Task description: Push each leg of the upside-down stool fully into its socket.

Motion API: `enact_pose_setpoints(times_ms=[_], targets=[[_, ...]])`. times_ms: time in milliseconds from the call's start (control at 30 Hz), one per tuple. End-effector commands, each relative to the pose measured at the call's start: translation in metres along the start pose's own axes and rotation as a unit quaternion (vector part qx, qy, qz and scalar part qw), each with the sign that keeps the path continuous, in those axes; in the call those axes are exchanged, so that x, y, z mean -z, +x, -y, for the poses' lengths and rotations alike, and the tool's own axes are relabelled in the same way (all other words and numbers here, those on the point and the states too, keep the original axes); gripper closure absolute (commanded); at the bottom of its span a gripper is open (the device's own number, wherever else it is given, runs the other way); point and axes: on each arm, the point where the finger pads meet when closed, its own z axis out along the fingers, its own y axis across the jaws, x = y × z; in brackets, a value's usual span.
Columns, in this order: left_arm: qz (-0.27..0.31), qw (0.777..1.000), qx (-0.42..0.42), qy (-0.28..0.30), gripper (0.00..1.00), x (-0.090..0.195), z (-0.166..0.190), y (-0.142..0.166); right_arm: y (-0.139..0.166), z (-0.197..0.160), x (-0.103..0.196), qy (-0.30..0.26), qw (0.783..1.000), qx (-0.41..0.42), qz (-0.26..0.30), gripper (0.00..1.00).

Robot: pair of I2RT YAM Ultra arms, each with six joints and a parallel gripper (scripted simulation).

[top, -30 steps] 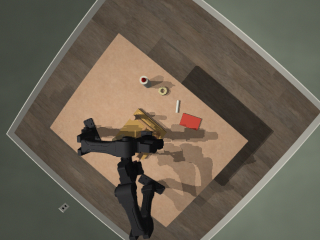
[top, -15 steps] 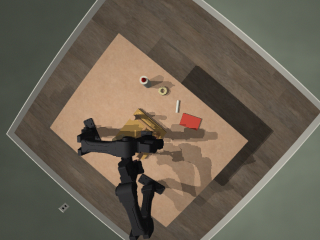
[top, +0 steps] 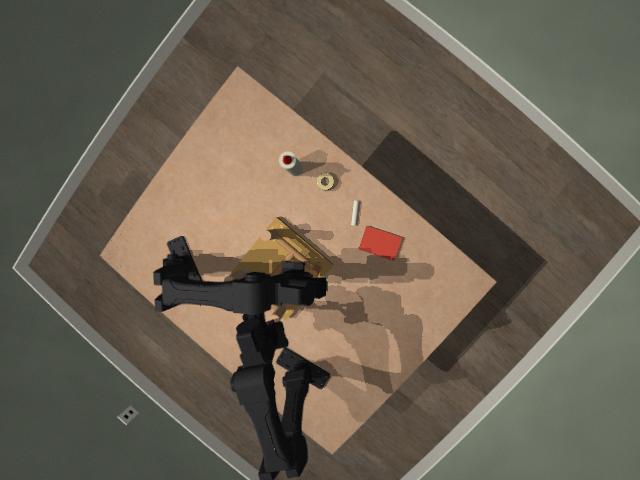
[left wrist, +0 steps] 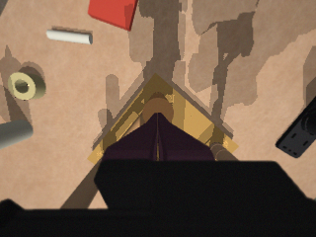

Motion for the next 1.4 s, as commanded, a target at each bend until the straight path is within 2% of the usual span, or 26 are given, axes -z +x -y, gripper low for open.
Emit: enact_pose_setpoints(times_ms=[0, 133, 200, 233, 267, 367, 400, 467, 500, 567, 633, 700, 767, 867, 1100, 1133, 1300, 1333, 1367], targets=[[0.018, 1.000, -0.006, 0.005, 1.00, 0.017, 0.006, -0.008, -0.007, 0.004, 0.008, 0.003, 1.000, -0.008, 0.017, 1.00], [0.019, 1.000, -0.006, 0.005, 1.00, 0.017, 0.006, -0.008, -0.007, 0.004, 0.008, 0.003, 1.000, -0.008, 0.017, 1.00], [-0.008, 1.000, -0.006, 0.005, 1.00, 0.022, 0.006, 0.003, -0.007, 0.004, 0.008, 0.003, 1.000, -0.008, 0.017, 1.00], [0.000, 1.000, -0.006, 0.005, 1.00, 0.034, 0.006, 0.002, -0.007, 0.004, 0.008, 0.003, 1.000, -0.008, 0.017, 1.00], [-0.009, 1.000, -0.007, 0.005, 1.00, 0.030, 0.006, 0.003, -0.007, 0.004, 0.008, 0.003, 1.000, -0.008, 0.017, 1.00], [-0.007, 1.000, -0.007, 0.005, 1.00, 0.046, 0.006, 0.003, -0.007, 0.004, 0.008, 0.003, 1.000, -0.008, 0.017, 1.00], [0.015, 1.000, -0.007, 0.005, 1.00, 0.045, 0.006, -0.008, -0.007, 0.004, 0.008, 0.003, 1.000, -0.008, 0.017, 1.00], [0.015, 1.000, -0.007, 0.005, 1.00, 0.045, 0.006, -0.008, -0.007, 0.004, 0.008, 0.003, 1.000, -0.008, 0.017, 1.00], [-0.002, 1.000, -0.003, 0.003, 1.00, 0.054, 0.003, 0.002, -0.007, 0.004, 0.008, 0.003, 1.000, -0.008, 0.017, 1.00], [0.022, 1.000, -0.007, 0.006, 1.00, 0.054, 0.007, -0.009, -0.007, 0.004, 0.008, 0.003, 1.000, -0.008, 0.017, 1.00], [0.026, 1.000, -0.007, 0.006, 1.00, 0.061, 0.007, -0.004, -0.007, 0.004, 0.008, 0.003, 1.000, -0.008, 0.017, 1.00], [0.012, 1.000, -0.007, 0.006, 1.00, 0.055, 0.007, 0.002, -0.007, 0.004, 0.008, 0.003, 1.000, -0.008, 0.017, 1.00], [0.016, 1.000, -0.007, 0.006, 1.00, 0.051, 0.007, -0.006, -0.007, 0.004, 0.008, 0.003, 1.000, -0.008, 0.017, 1.00], [0.028, 1.000, -0.007, 0.006, 1.00, 0.060, 0.007, -0.008, -0.007, 0.004, 0.008, 0.003, 1.000, -0.008, 0.017, 1.00], [0.019, 1.000, -0.007, 0.006, 1.00, 0.051, 0.007, -0.008, -0.007, 0.004, 0.008, 0.003, 1.000, -0.008, 0.017, 1.00], [0.019, 1.000, -0.007, 0.006, 1.00, 0.051, 0.007, -0.008, -0.004, 0.004, 0.008, 0.003, 1.000, -0.008, 0.000, 1.00], [0.027, 1.000, -0.007, 0.006, 1.00, 0.059, 0.007, -0.008, -0.002, 0.004, 0.011, 0.003, 1.000, -0.009, -0.008, 1.00], [0.027, 1.000, -0.007, 0.006, 1.00, 0.059, 0.007, -0.008, -0.004, 0.001, 0.017, 0.002, 1.000, -0.003, 0.017, 1.00], [0.027, 1.000, -0.007, 0.006, 1.00, 0.059, 0.007, -0.008, -0.002, 0.000, 0.020, 0.001, 1.000, -0.001, 0.019, 1.00]])
